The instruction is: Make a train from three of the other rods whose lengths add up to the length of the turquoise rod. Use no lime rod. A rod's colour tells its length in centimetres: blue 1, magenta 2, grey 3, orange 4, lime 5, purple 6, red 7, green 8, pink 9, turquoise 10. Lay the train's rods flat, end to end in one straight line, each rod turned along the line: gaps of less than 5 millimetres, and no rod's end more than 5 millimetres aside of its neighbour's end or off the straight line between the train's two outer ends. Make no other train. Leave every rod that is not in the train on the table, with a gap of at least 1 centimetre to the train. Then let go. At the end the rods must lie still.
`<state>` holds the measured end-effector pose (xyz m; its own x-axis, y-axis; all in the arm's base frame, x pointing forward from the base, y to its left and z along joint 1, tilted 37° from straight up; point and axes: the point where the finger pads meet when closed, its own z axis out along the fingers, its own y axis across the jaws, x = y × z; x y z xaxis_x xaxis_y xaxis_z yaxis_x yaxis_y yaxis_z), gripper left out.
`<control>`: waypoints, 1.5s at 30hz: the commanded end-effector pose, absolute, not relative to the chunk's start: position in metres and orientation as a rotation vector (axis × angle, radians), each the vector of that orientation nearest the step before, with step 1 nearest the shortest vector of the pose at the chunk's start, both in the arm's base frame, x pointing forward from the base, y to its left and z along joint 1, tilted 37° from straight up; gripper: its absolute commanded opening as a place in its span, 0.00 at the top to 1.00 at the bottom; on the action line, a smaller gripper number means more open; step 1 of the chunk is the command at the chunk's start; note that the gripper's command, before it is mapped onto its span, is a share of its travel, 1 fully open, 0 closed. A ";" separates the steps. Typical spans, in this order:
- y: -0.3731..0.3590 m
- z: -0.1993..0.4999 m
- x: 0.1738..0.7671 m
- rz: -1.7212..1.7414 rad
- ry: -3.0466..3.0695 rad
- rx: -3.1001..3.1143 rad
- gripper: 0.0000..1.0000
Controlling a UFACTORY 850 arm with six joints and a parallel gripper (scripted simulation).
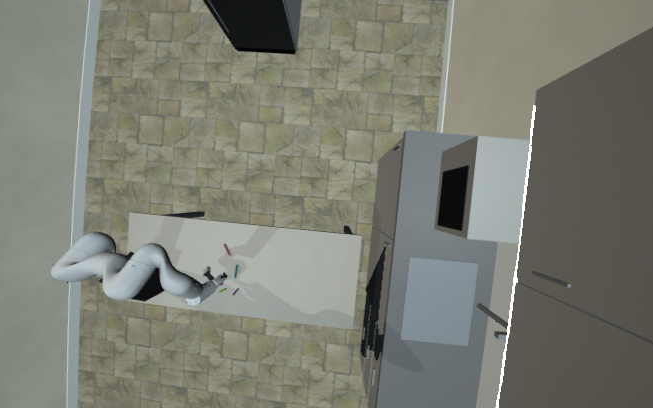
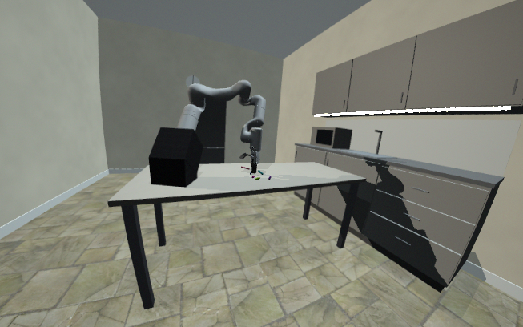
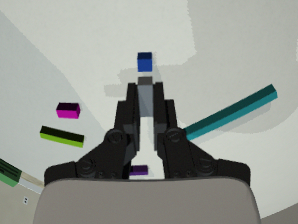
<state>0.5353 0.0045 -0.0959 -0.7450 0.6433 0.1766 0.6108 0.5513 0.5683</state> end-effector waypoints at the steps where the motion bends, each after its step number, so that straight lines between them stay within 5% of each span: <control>1: 0.004 -0.096 0.536 0.965 2.720 1.101 0.96; 45: 0.010 -0.105 0.539 0.965 2.720 1.101 0.96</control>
<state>0.5386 0.0109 -0.1056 -0.7450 0.6433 0.1766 0.6108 0.5513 0.5683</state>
